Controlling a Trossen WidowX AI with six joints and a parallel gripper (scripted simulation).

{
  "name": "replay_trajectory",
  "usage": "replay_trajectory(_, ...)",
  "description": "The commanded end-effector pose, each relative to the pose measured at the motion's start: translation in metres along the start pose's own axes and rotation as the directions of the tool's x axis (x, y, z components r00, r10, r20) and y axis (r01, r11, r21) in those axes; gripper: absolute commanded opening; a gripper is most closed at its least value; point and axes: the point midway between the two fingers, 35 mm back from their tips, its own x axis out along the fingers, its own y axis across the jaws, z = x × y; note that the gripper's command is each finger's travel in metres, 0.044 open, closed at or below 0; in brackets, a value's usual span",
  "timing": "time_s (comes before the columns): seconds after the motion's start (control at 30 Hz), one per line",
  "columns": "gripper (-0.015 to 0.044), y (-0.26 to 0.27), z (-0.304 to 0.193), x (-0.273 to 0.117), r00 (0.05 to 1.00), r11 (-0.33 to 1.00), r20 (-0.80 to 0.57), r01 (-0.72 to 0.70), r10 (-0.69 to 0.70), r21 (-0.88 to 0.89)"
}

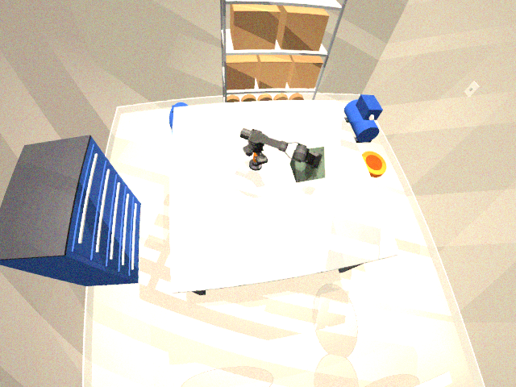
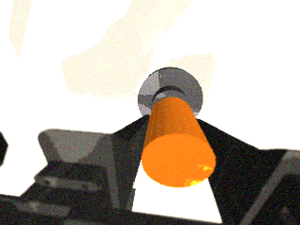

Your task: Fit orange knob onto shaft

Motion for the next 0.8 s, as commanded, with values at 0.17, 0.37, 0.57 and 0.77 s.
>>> replay_trajectory(0.17,0.0,-0.0007,0.0005,0.001,1.0,1.0,0.004,-0.002,0.002,0.002)
replay_trajectory(0.37,0.0,-0.0012,0.0009,-0.0027,1.0,1.0,0.004,-0.002,0.002,0.002)
replay_trajectory(0.57,0.0,-0.0006,0.0016,-0.0042,1.0,0.999,0.004,-0.002,0.002,-0.052)
replay_trajectory(0.77,0.0,-0.0001,0.0003,-0.0015,1.0,0.979,0.004,-0.001,0.002,-0.206)
